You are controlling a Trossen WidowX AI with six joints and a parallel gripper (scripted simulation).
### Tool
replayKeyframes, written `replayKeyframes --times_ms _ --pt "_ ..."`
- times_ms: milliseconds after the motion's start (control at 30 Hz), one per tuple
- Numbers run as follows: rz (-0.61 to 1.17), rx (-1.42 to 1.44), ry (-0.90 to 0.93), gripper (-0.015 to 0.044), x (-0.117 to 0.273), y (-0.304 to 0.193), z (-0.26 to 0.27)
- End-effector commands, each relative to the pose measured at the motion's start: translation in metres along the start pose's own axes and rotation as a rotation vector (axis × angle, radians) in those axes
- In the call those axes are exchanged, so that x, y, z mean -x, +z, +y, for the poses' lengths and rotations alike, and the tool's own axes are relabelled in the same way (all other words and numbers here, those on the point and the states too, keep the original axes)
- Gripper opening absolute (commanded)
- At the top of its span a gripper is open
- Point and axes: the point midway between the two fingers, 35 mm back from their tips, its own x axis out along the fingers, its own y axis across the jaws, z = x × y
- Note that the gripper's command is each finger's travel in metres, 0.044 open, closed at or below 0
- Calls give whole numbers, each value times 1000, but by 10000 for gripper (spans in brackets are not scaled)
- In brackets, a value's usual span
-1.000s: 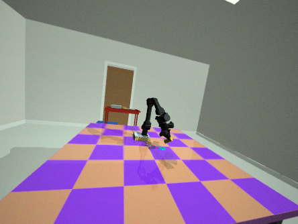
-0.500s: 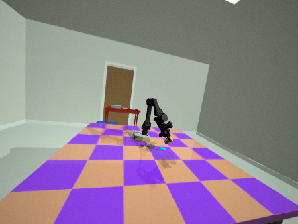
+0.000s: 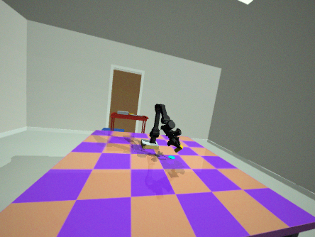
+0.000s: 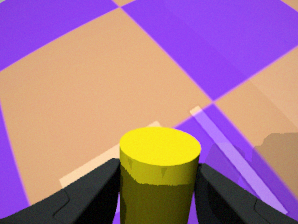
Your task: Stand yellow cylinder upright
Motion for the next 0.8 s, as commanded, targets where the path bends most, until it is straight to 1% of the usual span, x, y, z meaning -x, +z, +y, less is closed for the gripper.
replayKeyframes --times_ms 0,767 --pt "-26 -8 6 105 1 0 0" --pt "-168 -5 23 105 7 -2 -3"
